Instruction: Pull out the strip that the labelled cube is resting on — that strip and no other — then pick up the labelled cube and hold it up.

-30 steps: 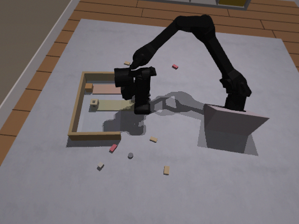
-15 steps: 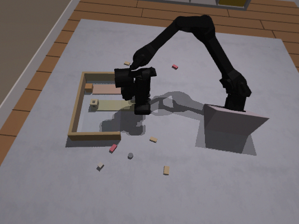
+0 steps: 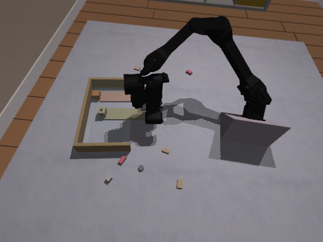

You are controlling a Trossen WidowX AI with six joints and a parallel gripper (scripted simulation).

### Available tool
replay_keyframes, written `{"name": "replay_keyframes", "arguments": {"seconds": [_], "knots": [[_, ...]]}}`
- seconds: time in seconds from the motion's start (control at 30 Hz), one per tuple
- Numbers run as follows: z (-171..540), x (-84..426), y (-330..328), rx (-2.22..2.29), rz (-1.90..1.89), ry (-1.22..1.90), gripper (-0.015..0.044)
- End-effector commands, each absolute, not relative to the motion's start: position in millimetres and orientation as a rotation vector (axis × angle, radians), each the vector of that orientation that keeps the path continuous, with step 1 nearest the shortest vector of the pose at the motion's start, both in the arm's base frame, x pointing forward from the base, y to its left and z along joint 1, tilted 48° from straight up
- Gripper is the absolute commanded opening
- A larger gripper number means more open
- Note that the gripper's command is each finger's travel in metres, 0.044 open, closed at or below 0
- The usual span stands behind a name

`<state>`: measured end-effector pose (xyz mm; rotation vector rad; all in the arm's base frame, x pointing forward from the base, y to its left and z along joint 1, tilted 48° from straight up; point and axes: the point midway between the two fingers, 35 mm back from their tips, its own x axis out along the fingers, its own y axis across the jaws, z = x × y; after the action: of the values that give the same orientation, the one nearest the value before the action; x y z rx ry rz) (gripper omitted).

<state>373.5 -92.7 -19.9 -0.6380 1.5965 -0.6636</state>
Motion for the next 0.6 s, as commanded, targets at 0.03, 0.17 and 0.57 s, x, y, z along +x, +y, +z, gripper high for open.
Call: {"name": "replay_keyframes", "arguments": {"seconds": [0.03, 0.17, 0.57], "knots": [[-20.7, 373.7, -94.2, -0.642, -0.665, 1.596, 0.0], [-21.0, 373.9, -94.5, -0.642, -0.665, 1.596, 0.0], [-21.9, 374.4, -95.4, -0.642, -0.665, 1.596, 0.0]]}}
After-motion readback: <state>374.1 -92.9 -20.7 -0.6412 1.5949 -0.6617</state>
